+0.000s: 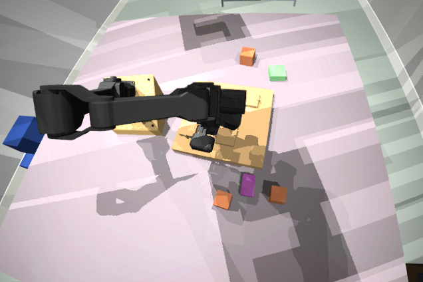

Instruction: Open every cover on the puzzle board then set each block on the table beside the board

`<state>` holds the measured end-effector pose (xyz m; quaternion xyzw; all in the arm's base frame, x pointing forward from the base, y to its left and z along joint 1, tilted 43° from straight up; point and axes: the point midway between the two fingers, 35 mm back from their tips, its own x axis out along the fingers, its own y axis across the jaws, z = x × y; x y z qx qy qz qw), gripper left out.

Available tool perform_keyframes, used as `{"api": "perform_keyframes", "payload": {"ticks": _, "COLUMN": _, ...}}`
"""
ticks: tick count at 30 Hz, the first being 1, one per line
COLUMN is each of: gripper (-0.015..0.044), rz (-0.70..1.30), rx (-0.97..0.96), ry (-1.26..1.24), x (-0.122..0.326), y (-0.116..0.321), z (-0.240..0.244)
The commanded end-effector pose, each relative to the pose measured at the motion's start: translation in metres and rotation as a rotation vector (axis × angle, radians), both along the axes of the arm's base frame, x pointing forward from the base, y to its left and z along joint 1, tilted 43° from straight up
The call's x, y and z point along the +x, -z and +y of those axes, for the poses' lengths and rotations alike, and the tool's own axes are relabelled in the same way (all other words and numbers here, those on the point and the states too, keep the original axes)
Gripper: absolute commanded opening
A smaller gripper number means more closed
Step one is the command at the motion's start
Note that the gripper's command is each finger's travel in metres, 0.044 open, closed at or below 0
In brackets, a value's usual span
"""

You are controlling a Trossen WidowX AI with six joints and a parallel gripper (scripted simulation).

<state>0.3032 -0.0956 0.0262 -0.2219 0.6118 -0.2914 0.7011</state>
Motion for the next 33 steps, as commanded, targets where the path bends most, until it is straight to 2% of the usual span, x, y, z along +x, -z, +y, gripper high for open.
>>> {"api": "perform_keyframes", "payload": {"ticks": 1, "gripper": 0.0000, "rz": 0.011, "rx": 0.005, "ry": -0.002, "x": -0.002, "y": 0.005, "z": -0.002}}
{"api": "perform_keyframes", "payload": {"ticks": 33, "gripper": 0.0000, "rz": 0.010, "rx": 0.004, "ry": -0.002, "x": 0.024, "y": 0.002, "z": -0.006}}
